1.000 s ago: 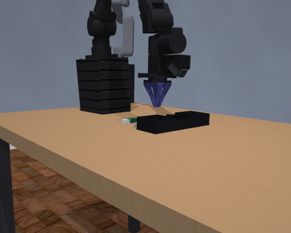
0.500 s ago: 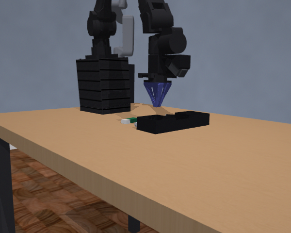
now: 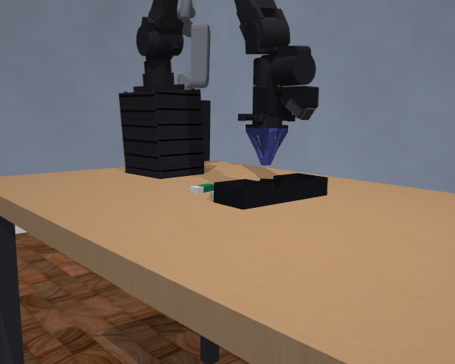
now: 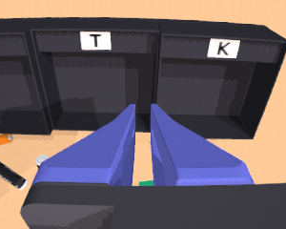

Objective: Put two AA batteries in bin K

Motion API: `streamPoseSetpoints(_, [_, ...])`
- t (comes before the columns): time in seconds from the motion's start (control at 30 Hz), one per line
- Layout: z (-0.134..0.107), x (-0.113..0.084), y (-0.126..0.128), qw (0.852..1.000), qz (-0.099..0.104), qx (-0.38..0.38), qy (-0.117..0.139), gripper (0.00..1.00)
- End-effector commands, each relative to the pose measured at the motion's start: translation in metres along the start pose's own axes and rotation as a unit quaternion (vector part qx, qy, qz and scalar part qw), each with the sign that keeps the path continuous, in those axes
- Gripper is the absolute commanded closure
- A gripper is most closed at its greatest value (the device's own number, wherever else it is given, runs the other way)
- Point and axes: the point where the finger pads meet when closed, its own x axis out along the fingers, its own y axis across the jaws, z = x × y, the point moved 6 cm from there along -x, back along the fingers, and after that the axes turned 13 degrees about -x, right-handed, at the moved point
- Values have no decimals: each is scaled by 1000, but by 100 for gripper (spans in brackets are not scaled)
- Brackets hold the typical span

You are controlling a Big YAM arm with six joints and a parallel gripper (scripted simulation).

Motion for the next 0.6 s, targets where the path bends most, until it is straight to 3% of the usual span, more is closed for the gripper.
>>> streamPoseSetpoints(0.0, [8, 5, 19, 1000, -1, 14, -2, 91])
streamPoseSetpoints(0.2, [19, 3, 36, 1000, -3, 14, -6, 91])
streamPoseSetpoints(0.57, [24, 16, 22, 999, -5, 28, -15, 91])
